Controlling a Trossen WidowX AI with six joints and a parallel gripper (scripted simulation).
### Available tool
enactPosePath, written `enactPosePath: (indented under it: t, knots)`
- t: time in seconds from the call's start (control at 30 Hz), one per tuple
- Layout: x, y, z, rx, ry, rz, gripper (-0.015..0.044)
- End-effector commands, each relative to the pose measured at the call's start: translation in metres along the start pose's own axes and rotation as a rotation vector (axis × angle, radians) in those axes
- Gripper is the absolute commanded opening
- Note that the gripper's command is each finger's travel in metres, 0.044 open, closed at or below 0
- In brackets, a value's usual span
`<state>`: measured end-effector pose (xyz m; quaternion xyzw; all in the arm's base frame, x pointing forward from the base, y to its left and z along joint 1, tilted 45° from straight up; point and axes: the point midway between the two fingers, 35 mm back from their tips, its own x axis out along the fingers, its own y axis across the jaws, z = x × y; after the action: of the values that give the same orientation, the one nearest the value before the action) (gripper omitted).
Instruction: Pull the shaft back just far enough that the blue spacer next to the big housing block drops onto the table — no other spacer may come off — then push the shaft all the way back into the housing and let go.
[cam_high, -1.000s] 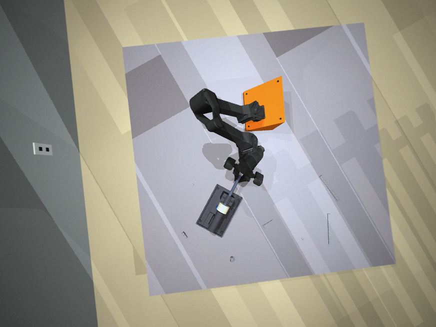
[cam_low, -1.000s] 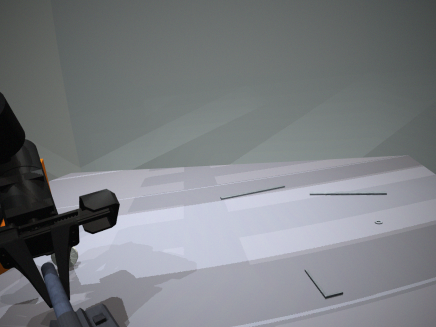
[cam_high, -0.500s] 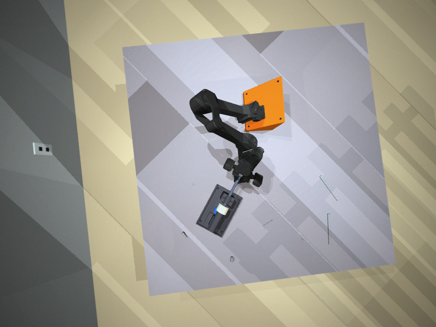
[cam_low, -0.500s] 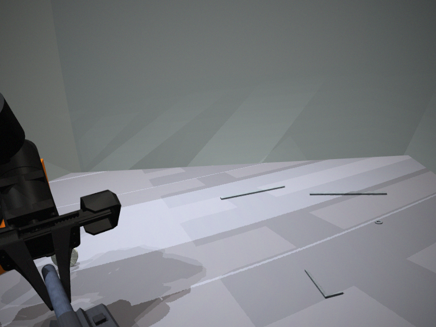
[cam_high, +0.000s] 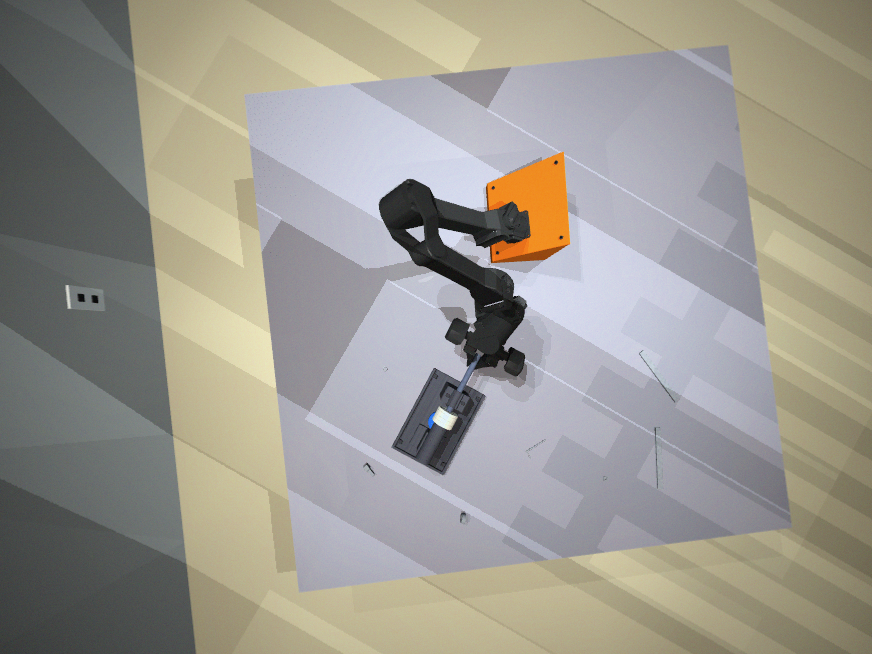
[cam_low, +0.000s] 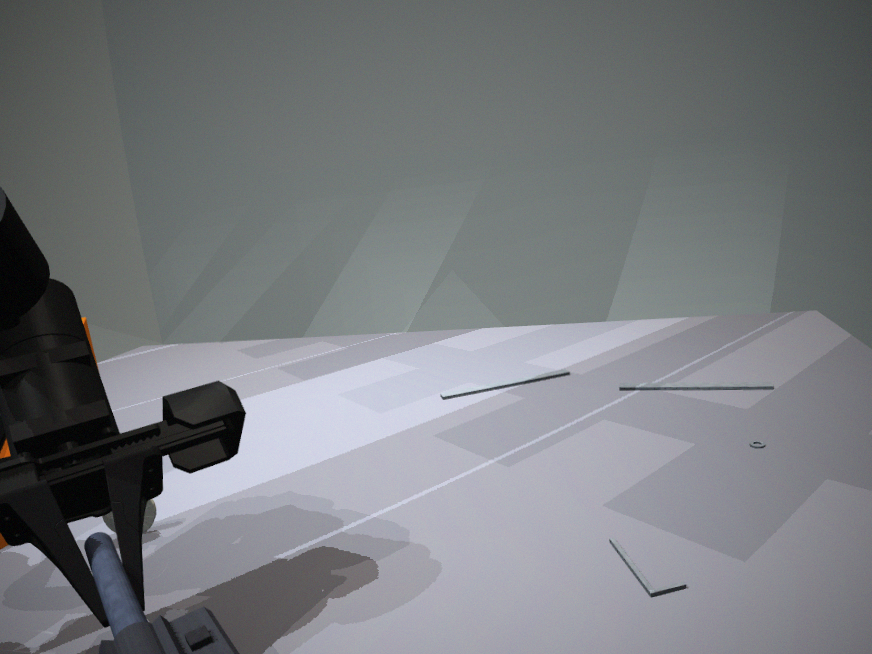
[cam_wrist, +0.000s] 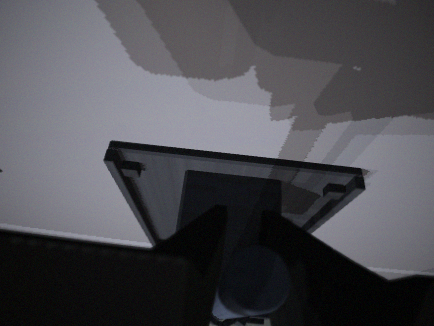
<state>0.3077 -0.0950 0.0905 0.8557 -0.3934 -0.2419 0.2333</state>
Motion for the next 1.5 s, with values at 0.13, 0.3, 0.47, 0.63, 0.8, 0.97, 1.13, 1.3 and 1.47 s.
enactPosePath:
  t: [0.13, 0.3, 0.47, 0.63, 0.8, 0.97, 1.13, 1.3, 1.47]
  knots:
    - [0.003, 0.0, -0.004, -0.001, 0.001, 0.001, 0.0]
    - [0.004, 0.0, -0.005, -0.001, 0.002, 0.001, 0.0]
    - [0.006, 0.0, -0.006, -0.001, 0.002, 0.001, 0.0]
    - [0.007, 0.0, -0.008, -0.001, 0.002, 0.001, 0.0]
    - [0.008, 0.001, -0.009, -0.001, 0.002, 0.001, 0.0]
    - [0.009, 0.001, -0.01, -0.001, 0.002, 0.002, 0.0]
    - [0.011, 0.001, -0.011, -0.001, 0.002, 0.002, 0.0]
    - [0.012, 0.001, -0.013, -0.001, 0.002, 0.002, 0.0]
    - [0.013, 0.001, -0.014, -0.001, 0.002, 0.002, 0.0]
